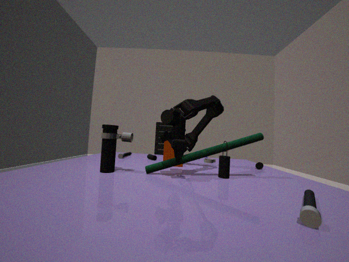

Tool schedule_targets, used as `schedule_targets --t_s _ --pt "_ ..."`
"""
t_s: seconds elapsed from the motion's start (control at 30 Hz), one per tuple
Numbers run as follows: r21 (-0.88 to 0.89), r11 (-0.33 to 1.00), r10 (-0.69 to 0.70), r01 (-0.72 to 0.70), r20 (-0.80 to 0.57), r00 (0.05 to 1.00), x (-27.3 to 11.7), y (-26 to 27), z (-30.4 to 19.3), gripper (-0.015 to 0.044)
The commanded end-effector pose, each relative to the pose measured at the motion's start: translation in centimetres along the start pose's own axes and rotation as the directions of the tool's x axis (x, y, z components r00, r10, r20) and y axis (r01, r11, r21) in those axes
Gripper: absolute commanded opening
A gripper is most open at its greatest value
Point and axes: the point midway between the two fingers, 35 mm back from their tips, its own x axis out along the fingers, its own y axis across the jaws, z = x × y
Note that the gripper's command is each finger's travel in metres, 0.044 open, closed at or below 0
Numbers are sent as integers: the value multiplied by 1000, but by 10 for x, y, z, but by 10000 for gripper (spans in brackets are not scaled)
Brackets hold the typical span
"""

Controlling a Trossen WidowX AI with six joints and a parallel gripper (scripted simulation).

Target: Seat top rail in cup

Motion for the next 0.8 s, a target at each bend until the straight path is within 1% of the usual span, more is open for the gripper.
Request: schedule_targets --t_s 0.0,0.47,0.77 --pt "9 1000 -4 4 -8 1000 10 -2 0 440" --pt "8 1000 -4 4 -11 1000 27 -4 -1 440" --pt "8 1000 -4 4 -11 1000 27 -4 -1 204"
